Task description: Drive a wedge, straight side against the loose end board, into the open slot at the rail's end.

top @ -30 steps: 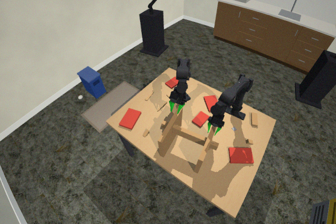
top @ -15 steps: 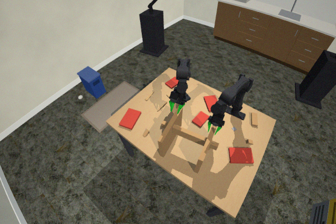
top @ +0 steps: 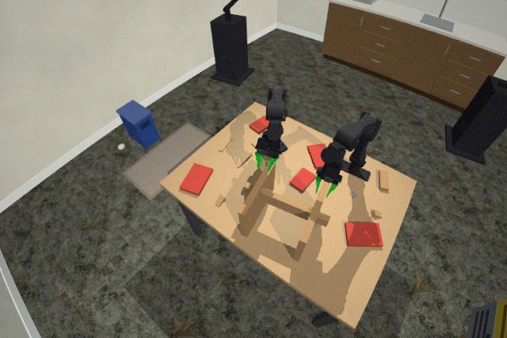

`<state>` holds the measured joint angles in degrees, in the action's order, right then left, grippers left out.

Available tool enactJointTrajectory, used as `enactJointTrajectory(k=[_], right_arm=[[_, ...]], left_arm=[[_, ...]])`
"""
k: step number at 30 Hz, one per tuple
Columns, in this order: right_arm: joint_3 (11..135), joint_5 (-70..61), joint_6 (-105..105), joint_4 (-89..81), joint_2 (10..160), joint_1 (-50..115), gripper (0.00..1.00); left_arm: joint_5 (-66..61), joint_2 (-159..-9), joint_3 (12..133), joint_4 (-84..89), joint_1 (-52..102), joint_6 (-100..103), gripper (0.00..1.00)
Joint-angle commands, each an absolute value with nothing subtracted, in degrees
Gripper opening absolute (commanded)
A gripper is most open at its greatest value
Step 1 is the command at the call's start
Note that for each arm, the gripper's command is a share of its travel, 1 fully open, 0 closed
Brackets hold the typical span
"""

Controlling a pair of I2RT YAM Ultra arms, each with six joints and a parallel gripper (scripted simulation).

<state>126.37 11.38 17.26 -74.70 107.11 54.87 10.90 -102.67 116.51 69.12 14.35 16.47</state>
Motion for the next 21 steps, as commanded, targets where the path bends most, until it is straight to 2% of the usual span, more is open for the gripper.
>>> enactJointTrajectory(k=[1,4,9,18,21], right_arm=[[128.3,11.8,17.5,-73.6,105.1,55.5,0.45],[128.3,11.8,17.5,-73.6,105.1,55.5,0.45],[128.3,11.8,17.5,-73.6,105.1,55.5,0.45],[128.3,11.8,17.5,-73.6,105.1,55.5,0.45],[124.9,11.9,16.5,-71.8,104.7,53.0,0.45]], left_arm=[[11.2,-104.5,122.7,76.3,13.5,16.1,0.44],[11.2,-106.0,125.6,75.5,13.5,16.3,0.44],[11.2,-103.0,121.6,74.1,13.5,16.3,0.44],[11.3,-104.1,124.3,74.6,13.5,16.3,0.44],[10.5,-102.2,121.0,70.9,13.2,15.7,0.44]])
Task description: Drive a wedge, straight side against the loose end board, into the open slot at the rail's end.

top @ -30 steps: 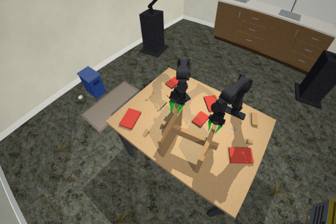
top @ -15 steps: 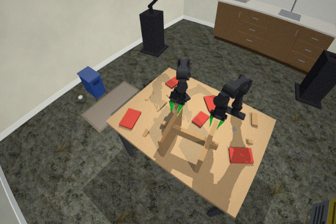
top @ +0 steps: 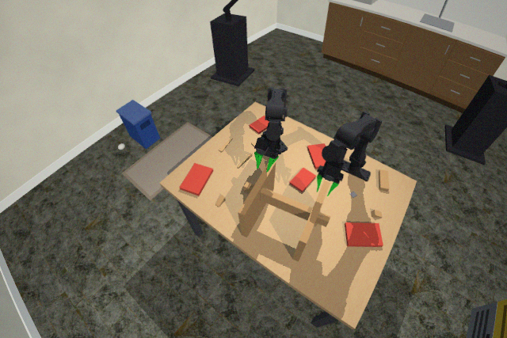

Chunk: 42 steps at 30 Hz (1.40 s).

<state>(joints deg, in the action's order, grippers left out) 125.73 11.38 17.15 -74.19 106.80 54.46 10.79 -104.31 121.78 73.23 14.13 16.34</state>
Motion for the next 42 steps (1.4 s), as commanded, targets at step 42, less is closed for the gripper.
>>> enactJointTrajectory(k=[42], right_arm=[[84.6,3.7,5.1,-24.2,75.3,20.1,0.45]], left_arm=[[3.5,-74.7,83.0,24.0,4.6,5.0,0.44]])
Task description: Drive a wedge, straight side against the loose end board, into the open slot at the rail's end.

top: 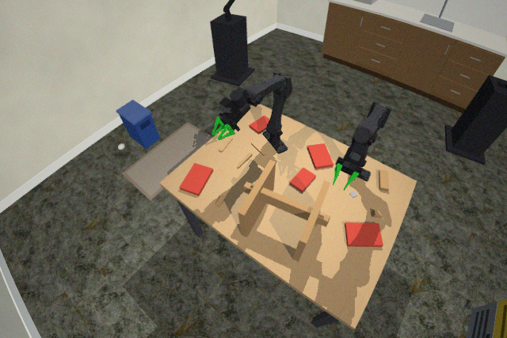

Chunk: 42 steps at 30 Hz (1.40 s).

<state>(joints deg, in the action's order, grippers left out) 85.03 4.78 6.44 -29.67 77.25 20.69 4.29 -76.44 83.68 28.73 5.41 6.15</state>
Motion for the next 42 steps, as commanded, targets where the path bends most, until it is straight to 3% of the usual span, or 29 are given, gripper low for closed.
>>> enactJointTrajectory(k=[1,23,42], right_arm=[[83.5,3.0,5.1,-22.2,74.8,19.0,0.45],[60.5,-0.9,-0.7,2.6,59.4,0.1,0.45],[62.3,0.2,0.0,1.6,59.7,0.1,0.45]], left_arm=[[3.1,-74.4,81.7,22.2,4.4,5.0,0.44],[-0.5,-59.1,60.4,-2.1,-0.6,-0.4,0.44],[0.2,-60.0,62.0,0.6,0.5,-0.2,0.44]])
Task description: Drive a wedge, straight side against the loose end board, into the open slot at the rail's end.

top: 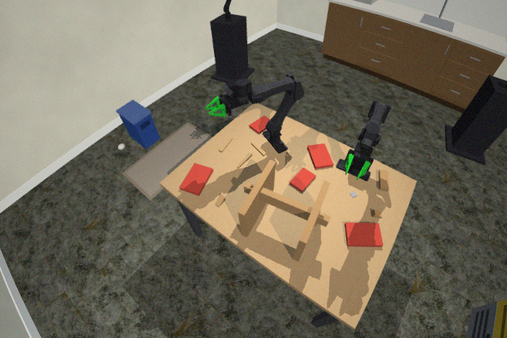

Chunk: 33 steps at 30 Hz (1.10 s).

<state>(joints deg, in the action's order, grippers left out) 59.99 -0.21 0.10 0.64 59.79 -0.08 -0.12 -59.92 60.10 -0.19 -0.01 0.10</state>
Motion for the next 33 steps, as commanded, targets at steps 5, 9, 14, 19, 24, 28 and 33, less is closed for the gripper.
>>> enactJointTrajectory(k=[5,9,14,19,24,28,33], right_arm=[[62.3,0.2,-0.3,1.0,59.1,0.6,0.38],[62.3,0.3,-0.3,1.3,59.4,0.8,0.38],[62.4,0.0,-0.4,0.5,60.1,-0.1,0.38],[62.4,-0.1,-0.4,0.7,59.7,0.2,0.38],[61.9,0.1,-2.3,-2.8,62.0,-1.1,0.38],[62.9,0.2,-3.9,-4.4,62.7,-1.6,0.38],[64.0,-0.4,-8.8,-9.4,65.9,-2.9,0.38]], left_arm=[[0.2,-60.5,61.2,0.5,0.1,-0.3,0.44],[0.2,-60.9,60.8,0.7,0.2,-0.3,0.44],[0.3,-60.3,59.9,-0.4,0.3,-0.3,0.44],[0.3,-60.6,60.4,-0.2,0.5,-0.3,0.44],[0.2,-60.0,60.4,-0.2,0.6,-0.3,0.44],[0.2,-60.0,60.4,-0.2,0.6,-0.3,0.44],[0.2,-60.0,60.4,-0.2,0.6,-0.3,0.44]])
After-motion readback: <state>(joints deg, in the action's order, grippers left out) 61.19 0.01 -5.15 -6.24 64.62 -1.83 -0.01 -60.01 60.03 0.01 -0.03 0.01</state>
